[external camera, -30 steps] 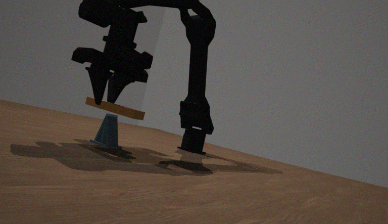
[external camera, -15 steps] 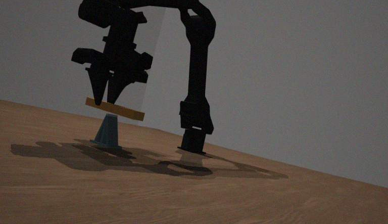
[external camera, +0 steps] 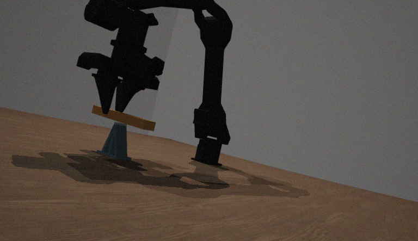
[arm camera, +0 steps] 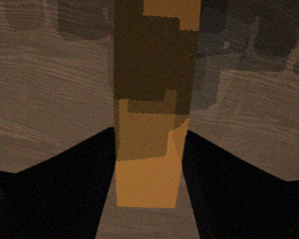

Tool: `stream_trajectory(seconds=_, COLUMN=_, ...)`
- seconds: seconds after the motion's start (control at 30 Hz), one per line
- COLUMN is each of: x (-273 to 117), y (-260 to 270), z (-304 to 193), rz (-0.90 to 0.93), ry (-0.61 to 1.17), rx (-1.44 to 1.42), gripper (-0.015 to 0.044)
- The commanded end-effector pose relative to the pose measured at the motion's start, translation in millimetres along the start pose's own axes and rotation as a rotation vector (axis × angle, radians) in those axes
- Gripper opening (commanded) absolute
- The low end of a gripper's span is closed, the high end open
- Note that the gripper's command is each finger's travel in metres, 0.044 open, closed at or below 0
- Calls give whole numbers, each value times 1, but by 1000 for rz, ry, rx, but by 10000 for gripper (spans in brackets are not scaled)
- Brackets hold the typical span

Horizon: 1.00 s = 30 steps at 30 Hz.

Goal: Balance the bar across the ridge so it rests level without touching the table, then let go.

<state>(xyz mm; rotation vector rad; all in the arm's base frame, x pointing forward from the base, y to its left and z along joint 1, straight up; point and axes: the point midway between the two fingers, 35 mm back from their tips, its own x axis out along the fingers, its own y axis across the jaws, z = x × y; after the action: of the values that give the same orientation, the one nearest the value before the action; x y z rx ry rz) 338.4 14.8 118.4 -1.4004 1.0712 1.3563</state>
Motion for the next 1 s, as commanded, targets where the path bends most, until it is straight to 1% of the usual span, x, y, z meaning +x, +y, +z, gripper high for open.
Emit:
stream_trajectory(seconds=0.0, x=0, y=0, z=1, rz=-2, ry=-5, rx=-5, gripper=0)
stream_trajectory(seconds=0.97, x=3, y=0, z=1, rz=-2, ry=-5, rx=-5, gripper=0)
